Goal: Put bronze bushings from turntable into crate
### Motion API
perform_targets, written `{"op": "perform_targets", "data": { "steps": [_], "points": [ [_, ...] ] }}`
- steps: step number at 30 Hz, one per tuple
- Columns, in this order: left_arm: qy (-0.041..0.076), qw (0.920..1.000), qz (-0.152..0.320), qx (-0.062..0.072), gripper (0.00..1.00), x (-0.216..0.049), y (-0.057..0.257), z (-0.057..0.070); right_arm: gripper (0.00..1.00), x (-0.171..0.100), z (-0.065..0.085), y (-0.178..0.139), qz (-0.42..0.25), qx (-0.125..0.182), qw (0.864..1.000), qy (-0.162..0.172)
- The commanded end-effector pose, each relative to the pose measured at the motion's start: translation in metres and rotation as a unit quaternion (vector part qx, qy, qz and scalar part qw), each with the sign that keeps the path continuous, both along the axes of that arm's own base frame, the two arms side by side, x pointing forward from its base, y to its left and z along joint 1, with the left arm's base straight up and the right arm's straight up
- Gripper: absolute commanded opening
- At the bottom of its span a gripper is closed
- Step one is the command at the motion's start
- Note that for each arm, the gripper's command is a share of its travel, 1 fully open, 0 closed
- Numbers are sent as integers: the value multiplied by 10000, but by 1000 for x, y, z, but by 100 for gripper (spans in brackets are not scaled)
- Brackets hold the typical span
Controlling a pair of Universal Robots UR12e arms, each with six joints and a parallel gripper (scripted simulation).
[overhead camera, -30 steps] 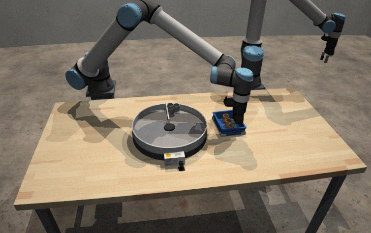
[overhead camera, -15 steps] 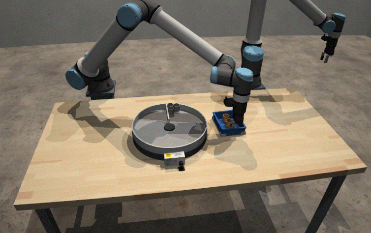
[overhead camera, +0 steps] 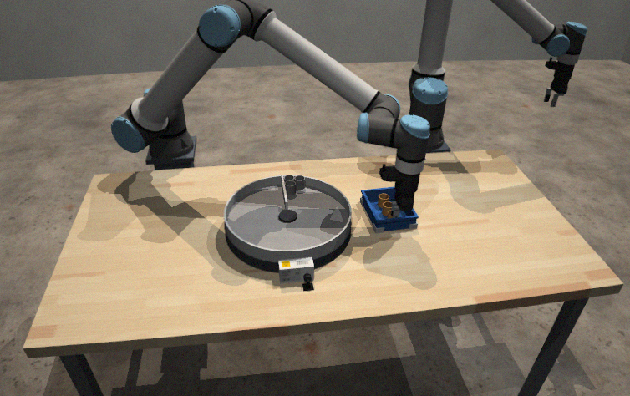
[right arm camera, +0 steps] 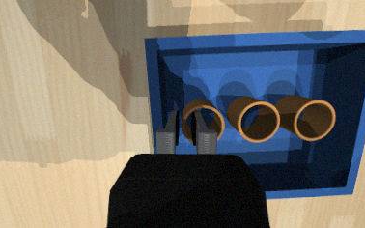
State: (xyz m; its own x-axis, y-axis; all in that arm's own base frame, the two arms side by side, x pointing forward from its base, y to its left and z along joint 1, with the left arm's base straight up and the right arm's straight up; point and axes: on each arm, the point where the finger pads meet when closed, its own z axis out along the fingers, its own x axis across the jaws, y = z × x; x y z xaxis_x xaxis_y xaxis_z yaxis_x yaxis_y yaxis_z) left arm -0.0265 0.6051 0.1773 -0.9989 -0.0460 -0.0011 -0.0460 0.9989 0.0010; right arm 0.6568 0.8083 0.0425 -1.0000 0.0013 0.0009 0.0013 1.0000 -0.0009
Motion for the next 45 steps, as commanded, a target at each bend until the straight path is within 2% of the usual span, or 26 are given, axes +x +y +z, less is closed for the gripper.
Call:
{"op": "perform_targets", "data": {
  "steps": [1,14,20,27,29,37,45],
  "points": [
    [5,10000,5,-5,100,-2,-2,0,38,-1,1,1,1,10,10000,-1],
    [5,10000,5,-5,100,-2,-2,0,38,-1,5,2,1,17,10000,-5],
    [5,10000,5,-5,100,-2,-2,0,38,0,23,3,1,32,10000,-13],
    [5,10000,5,-5,100,-2,-2,0,38,-1,56,3,1,32,10000,-13],
    [5,10000,5,-5,100,-2,-2,0,38,-1,56,3,1,32,10000,-13],
    [5,10000,5,-5,100,-2,-2,0,38,-1,89,3,1,32,10000,-13],
    [5,10000,5,-5,100,-2,-2,0,38,-1,99,3,1,32,10000,-13]
  ]
}}
